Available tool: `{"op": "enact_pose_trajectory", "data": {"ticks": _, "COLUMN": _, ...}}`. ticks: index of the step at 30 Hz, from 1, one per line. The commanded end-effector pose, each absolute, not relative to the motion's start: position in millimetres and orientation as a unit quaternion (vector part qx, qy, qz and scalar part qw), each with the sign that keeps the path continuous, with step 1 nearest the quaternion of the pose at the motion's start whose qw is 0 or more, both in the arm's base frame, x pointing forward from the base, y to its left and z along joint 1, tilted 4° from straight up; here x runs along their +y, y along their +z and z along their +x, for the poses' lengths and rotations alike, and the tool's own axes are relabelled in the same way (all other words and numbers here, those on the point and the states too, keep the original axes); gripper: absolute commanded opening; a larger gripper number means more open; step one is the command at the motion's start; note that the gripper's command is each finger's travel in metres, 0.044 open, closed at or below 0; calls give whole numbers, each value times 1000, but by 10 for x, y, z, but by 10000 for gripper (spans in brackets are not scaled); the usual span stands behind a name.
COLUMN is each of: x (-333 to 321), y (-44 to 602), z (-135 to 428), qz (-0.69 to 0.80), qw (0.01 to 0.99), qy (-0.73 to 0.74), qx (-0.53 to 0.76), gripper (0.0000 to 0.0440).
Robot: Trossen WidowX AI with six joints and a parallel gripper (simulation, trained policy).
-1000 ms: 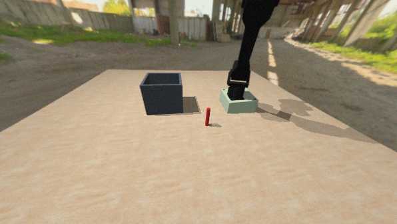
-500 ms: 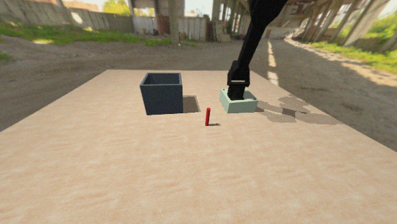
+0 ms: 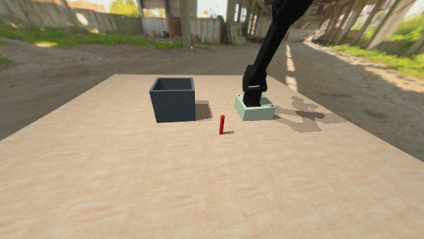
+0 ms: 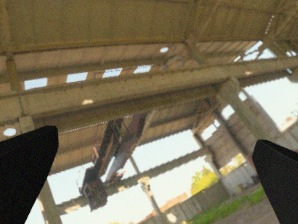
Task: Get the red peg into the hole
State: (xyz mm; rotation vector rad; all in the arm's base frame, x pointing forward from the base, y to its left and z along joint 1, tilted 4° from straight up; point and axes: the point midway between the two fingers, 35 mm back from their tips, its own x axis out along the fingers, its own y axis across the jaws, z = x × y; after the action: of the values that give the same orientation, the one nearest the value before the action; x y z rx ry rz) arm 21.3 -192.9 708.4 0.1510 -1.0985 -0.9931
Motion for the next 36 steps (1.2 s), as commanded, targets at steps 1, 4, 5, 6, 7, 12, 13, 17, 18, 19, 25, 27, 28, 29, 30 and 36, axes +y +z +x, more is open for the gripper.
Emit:
{"op": "enact_pose_trajectory", "data": {"ticks": 1, "x": -2103, "y": 6942, "z": 317, "qz": 127, "qw": 738, "qy": -439, "qx": -497, "gripper": 439}}
{"op": "enact_pose_trajectory", "data": {"ticks": 4, "x": -2183, "y": 6835, "z": 425, "qz": 176, "qw": 740, "qy": -422, "qx": -493, "gripper": 439}}
{"op": "enact_pose_trajectory", "data": {"ticks": 5, "x": -2206, "y": 6799, "z": 464, "qz": 192, "qw": 740, "qy": -416, "qx": -492, "gripper": 439}}
{"op": "enact_pose_trajectory", "data": {"ticks": 6, "x": -2228, "y": 6762, "z": 502, "qz": 208, "qw": 740, "qy": -411, "qx": -490, "gripper": 439}}
{"op": "enact_pose_trajectory", "data": {"ticks": 7, "x": -2247, "y": 6726, "z": 542, "qz": 223, "qw": 740, "qy": -405, "qx": -488, "gripper": 439}}
{"op": "enact_pose_trajectory", "data": {"ticks": 12, "x": -2319, "y": 6547, "z": 746, "qz": 298, "qw": 736, "qy": -377, "qx": -476, "gripper": 439}}
{"op": "enact_pose_trajectory", "data": {"ticks": 13, "x": -2329, "y": 6511, "z": 788, "qz": 313, "qw": 735, "qy": -371, "qx": -473, "gripper": 439}}
{"op": "enact_pose_trajectory", "data": {"ticks": 17, "x": -2351, "y": 6371, "z": 957, "qz": 368, "qw": 729, "qy": -349, "qx": -460, "gripper": 440}}
{"op": "enact_pose_trajectory", "data": {"ticks": 18, "x": -2353, "y": 6337, "z": 999, "qz": 381, "qw": 727, "qy": -343, "qx": -457, "gripper": 440}}
{"op": "enact_pose_trajectory", "data": {"ticks": 19, "x": -2353, "y": 6302, "z": 1042, "qz": 394, "qw": 725, "qy": -338, "qx": -453, "gripper": 440}}
{"op": "enact_pose_trajectory", "data": {"ticks": 25, "x": -2327, "y": 6099, "z": 1294, "qz": 469, "qw": 710, "qy": -307, "qx": -427, "gripper": 440}}
{"op": "enact_pose_trajectory", "data": {"ticks": 27, "x": -2308, "y": 6032, "z": 1376, "qz": 492, "qw": 704, "qy": -297, "qx": -418, "gripper": 440}}
{"op": "enact_pose_trajectory", "data": {"ticks": 28, "x": -2297, "y": 5999, "z": 1417, "qz": 503, "qw": 701, "qy": -292, "qx": -413, "gripper": 440}}
{"op": "enact_pose_trajectory", "data": {"ticks": 29, "x": -2284, "y": 5965, "z": 1457, "qz": 514, "qw": 697, "qy": -287, "qx": -408, "gripper": 440}}
{"op": "enact_pose_trajectory", "data": {"ticks": 30, "x": -2271, "y": 5932, "z": 1497, "qz": 525, "qw": 694, "qy": -283, "qx": -403, "gripper": 440}}
{"op": "enact_pose_trajectory", "data": {"ticks": 36, "x": -2169, "y": 5733, "z": 1730, "qz": 588, "qw": 673, "qy": -257, "qx": -369, "gripper": 440}}
